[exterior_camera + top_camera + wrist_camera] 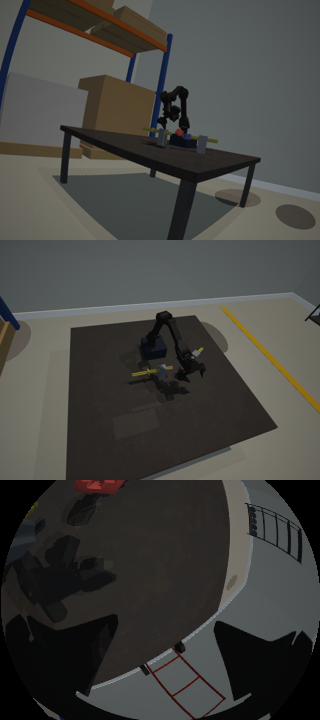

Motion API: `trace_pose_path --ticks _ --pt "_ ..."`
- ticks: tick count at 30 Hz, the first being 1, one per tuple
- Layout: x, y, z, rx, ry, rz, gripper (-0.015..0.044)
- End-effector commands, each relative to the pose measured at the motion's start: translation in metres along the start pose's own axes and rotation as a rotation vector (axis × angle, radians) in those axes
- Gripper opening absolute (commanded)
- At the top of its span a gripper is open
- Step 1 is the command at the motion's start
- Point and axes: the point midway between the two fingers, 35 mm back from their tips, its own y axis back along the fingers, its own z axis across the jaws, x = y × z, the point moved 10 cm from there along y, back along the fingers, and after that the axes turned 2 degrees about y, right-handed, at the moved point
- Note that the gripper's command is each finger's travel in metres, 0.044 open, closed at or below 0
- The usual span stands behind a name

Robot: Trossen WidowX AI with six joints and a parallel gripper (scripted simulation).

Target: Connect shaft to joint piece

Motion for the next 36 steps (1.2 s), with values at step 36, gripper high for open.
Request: trace_pose_path --ticks 36 --pt "-0.048 0.028 -0.036 -0.676 -0.156 0.035 0.044"
